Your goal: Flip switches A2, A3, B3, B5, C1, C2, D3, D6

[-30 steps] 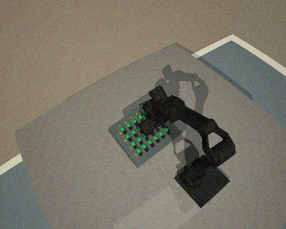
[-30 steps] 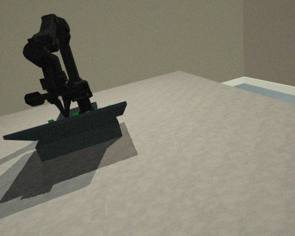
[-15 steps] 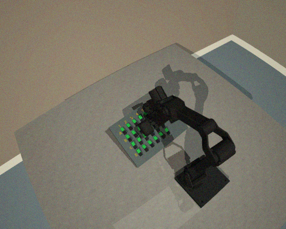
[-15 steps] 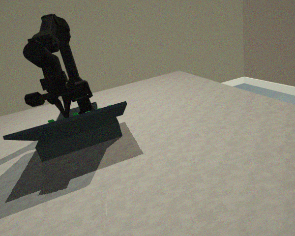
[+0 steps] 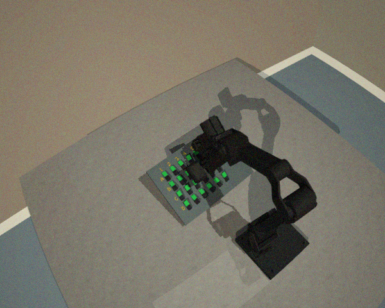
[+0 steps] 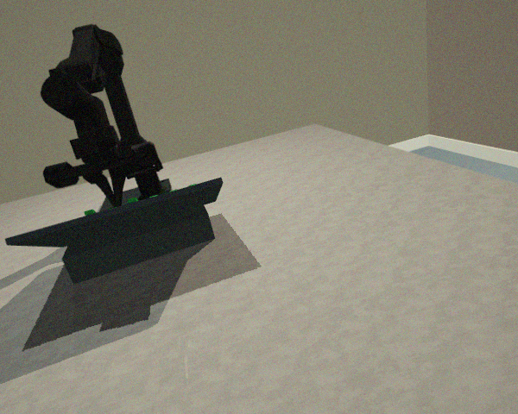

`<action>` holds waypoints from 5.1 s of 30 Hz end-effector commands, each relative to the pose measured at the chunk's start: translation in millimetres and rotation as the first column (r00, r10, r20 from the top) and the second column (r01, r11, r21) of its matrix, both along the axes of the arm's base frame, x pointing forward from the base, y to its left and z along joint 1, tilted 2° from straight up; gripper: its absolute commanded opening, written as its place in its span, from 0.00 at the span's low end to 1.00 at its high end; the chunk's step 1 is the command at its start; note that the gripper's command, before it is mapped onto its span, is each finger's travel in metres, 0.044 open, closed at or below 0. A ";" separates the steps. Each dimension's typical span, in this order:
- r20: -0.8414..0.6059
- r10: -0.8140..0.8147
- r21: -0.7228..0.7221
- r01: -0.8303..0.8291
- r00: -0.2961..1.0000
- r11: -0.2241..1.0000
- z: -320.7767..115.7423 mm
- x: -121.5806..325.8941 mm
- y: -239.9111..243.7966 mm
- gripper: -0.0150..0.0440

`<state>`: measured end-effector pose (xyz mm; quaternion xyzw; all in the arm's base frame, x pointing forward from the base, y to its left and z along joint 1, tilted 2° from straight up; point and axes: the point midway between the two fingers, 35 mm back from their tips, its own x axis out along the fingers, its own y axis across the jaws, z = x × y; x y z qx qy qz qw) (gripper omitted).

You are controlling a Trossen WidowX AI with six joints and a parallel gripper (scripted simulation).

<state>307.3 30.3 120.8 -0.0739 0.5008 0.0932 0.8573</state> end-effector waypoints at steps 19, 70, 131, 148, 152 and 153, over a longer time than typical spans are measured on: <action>0.002 0.001 0.003 -0.001 1.000 1.000 -3.1 1.7 0.9 0.25; -0.054 0.000 0.003 0.000 0.999 1.000 1.5 -56.5 127.4 0.25; -0.054 0.000 0.003 0.000 0.999 1.000 -13.5 -48.6 129.1 0.25; -0.053 0.000 0.003 0.000 0.999 1.000 -15.5 -47.6 129.3 0.25; -0.053 0.000 0.003 0.000 0.999 1.000 -15.9 -47.4 129.4 0.25; -0.053 0.000 0.003 0.000 0.999 1.000 -16.0 -47.3 129.4 0.25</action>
